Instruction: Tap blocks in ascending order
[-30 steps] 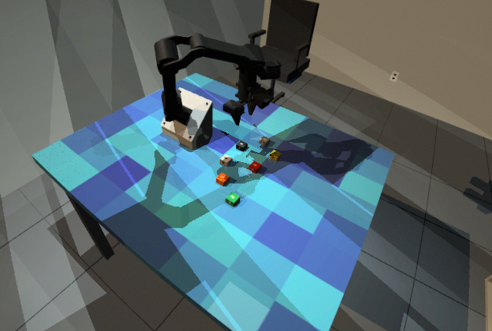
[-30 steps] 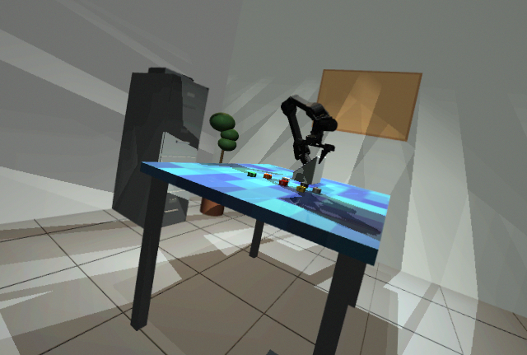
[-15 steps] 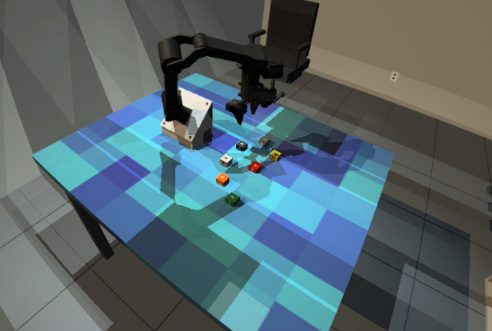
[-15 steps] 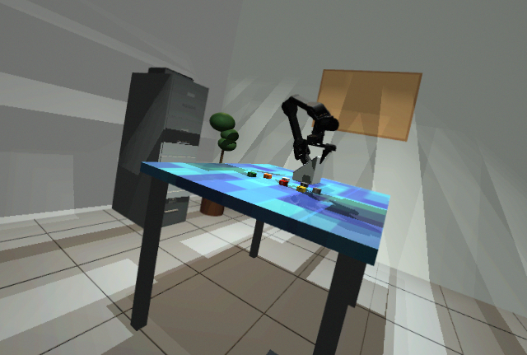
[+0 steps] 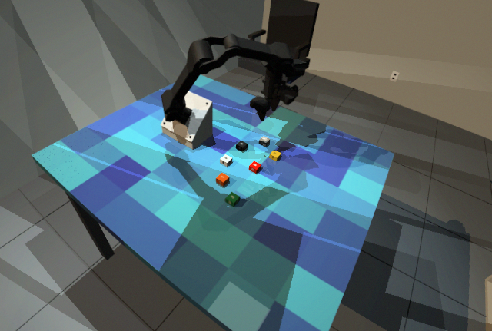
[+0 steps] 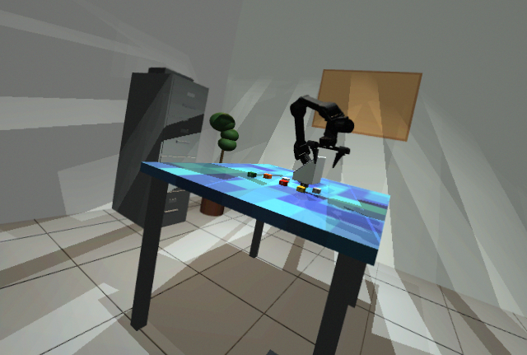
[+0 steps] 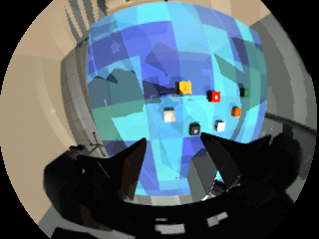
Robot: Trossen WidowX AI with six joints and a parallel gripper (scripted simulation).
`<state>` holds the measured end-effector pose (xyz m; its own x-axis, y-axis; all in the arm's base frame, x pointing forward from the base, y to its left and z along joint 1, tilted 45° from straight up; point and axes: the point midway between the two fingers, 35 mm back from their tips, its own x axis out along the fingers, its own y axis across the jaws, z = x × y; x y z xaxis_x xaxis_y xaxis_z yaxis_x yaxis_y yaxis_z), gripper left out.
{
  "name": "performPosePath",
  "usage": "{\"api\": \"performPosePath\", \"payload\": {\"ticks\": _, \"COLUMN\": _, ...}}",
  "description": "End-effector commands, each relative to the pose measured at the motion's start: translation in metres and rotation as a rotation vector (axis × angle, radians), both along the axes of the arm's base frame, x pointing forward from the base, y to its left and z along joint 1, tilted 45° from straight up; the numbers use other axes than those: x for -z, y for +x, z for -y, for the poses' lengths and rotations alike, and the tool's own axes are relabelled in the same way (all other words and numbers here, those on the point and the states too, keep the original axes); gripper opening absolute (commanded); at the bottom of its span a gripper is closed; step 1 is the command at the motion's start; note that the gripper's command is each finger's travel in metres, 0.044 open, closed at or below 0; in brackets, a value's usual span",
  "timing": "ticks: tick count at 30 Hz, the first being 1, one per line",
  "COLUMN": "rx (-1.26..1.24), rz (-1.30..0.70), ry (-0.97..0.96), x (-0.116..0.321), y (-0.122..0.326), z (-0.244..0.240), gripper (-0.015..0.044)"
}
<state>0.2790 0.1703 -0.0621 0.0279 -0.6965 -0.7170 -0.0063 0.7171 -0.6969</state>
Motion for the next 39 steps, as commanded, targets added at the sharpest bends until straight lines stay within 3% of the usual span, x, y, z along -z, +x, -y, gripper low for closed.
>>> {"api": "performPosePath", "payload": {"ticks": 1, "rx": 0.004, "rz": 0.002, "ry": 0.003, "x": 0.001, "y": 0.0, "z": -0.001, "gripper": 0.04}}
{"api": "performPosePath", "payload": {"ticks": 12, "rx": 0.006, "rz": 0.002, "ry": 0.004, "x": -0.001, "y": 0.003, "z": 0.0, "gripper": 0.04}}
{"api": "performPosePath", "payload": {"ticks": 19, "rx": 0.004, "rz": 0.005, "ry": -0.001, "x": -0.042, "y": 0.079, "z": 0.04, "gripper": 0.04}}
{"api": "performPosePath", "payload": {"ticks": 39, "rx": 0.004, "rz": 0.005, "ry": -0.001, "x": -0.042, "y": 0.079, "z": 0.04, "gripper": 0.04}}
